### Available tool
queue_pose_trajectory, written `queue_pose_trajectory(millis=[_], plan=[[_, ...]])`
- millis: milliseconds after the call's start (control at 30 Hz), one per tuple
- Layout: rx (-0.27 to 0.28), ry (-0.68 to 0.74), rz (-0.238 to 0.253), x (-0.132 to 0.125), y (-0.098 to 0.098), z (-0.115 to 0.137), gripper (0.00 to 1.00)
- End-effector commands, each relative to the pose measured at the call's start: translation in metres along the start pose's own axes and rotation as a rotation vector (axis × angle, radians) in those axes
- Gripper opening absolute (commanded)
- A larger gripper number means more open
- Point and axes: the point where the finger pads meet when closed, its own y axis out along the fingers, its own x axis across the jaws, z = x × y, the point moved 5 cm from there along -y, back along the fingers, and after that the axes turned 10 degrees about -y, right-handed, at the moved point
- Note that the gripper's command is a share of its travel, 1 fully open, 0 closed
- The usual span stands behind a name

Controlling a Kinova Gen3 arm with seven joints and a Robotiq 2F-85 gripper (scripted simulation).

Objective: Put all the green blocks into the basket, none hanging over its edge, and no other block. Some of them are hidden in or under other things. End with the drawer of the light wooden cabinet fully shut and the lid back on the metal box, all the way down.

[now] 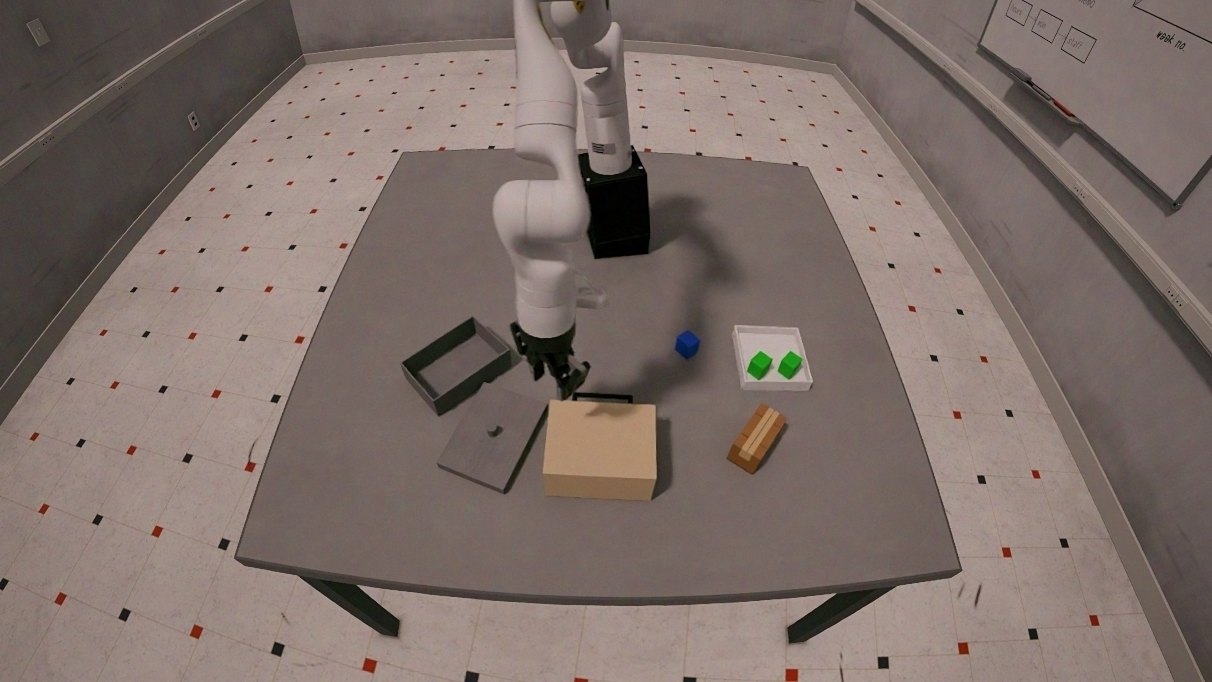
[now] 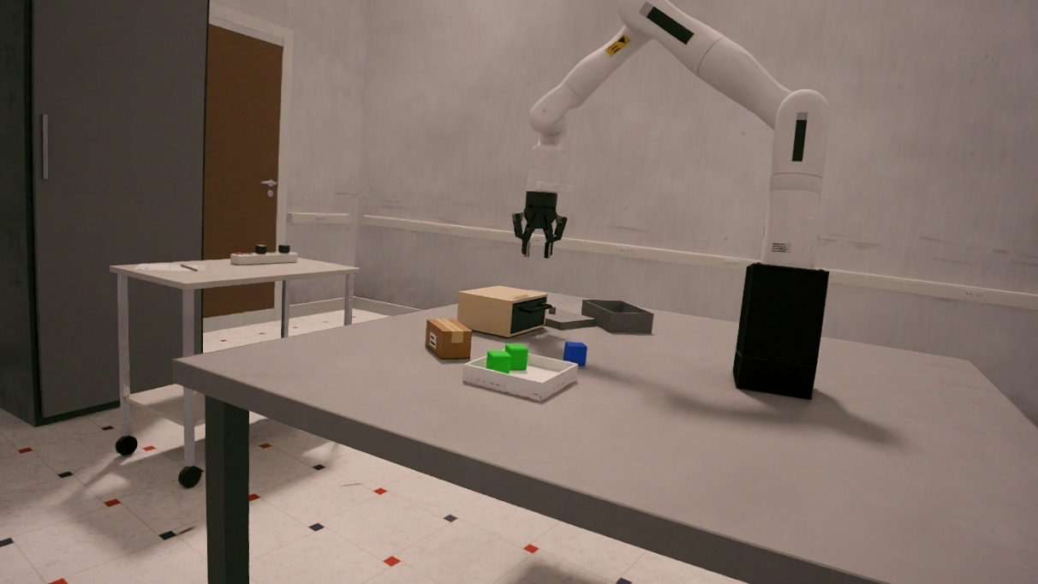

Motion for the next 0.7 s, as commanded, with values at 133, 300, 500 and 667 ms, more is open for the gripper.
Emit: queue_pose_trajectory(millis=[133,300,500,667], plan=[[-0.002,-0.146,-0.004,-0.036,-0.002,-0.021,0.58],[-0.005,-0.215,-0.002,-0.054,-0.003,-0.031,0.58],[-0.007,-0.261,-0.001,-0.066,-0.003,-0.036,0.58],[-0.009,-0.306,0.0,-0.078,-0.003,-0.042,0.58]])
